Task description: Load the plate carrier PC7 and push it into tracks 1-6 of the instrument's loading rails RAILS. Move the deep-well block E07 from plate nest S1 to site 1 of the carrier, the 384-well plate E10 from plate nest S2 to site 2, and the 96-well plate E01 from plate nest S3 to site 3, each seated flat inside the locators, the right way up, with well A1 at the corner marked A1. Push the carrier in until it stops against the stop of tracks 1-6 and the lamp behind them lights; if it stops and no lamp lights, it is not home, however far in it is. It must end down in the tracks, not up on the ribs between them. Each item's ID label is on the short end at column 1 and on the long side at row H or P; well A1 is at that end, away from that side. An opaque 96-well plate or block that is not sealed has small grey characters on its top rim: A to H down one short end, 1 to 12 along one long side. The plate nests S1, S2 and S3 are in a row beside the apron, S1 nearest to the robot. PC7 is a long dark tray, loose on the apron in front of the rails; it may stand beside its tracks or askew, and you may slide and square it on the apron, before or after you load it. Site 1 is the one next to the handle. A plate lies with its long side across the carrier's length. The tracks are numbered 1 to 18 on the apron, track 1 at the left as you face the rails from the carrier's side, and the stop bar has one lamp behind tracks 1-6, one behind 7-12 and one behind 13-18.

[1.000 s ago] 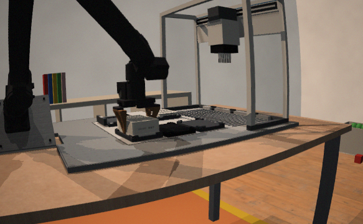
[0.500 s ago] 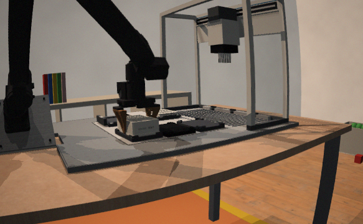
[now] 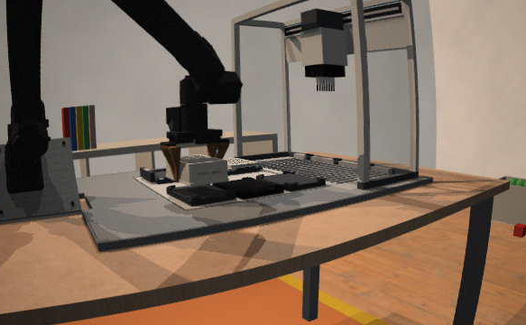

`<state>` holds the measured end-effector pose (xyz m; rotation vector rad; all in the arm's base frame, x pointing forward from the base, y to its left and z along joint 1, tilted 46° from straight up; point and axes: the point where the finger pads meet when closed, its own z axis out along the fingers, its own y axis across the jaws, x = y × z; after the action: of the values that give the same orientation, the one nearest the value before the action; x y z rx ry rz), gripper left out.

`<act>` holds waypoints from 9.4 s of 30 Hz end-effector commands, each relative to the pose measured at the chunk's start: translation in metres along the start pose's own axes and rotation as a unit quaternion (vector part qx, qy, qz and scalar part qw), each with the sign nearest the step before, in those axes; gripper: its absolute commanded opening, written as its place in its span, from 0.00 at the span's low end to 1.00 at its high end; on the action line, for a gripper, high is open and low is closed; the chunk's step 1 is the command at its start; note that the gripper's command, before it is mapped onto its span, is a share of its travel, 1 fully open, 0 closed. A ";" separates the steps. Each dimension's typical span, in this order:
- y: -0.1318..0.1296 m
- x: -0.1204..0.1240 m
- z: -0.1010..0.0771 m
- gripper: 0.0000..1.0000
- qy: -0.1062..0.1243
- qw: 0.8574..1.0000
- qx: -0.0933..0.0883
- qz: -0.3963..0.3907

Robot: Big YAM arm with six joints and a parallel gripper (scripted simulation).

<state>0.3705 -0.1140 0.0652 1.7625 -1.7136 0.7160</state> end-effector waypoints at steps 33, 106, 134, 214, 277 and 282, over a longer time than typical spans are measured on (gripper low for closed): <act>-0.024 0.002 -0.084 0.00 -0.005 0.999 0.033 0.024; -0.044 -0.217 -0.080 0.00 -0.013 0.999 0.029 0.033; -0.046 -0.258 -0.074 0.00 -0.009 0.999 0.020 0.030; -0.048 -0.266 -0.001 0.00 -0.008 0.999 0.029 0.021; -0.044 -0.256 0.015 0.00 -0.006 0.999 0.019 0.029; -0.044 -0.256 0.015 0.94 -0.006 0.999 0.019 0.029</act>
<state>0.3940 0.0451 -0.1364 1.7367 -1.7594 0.7458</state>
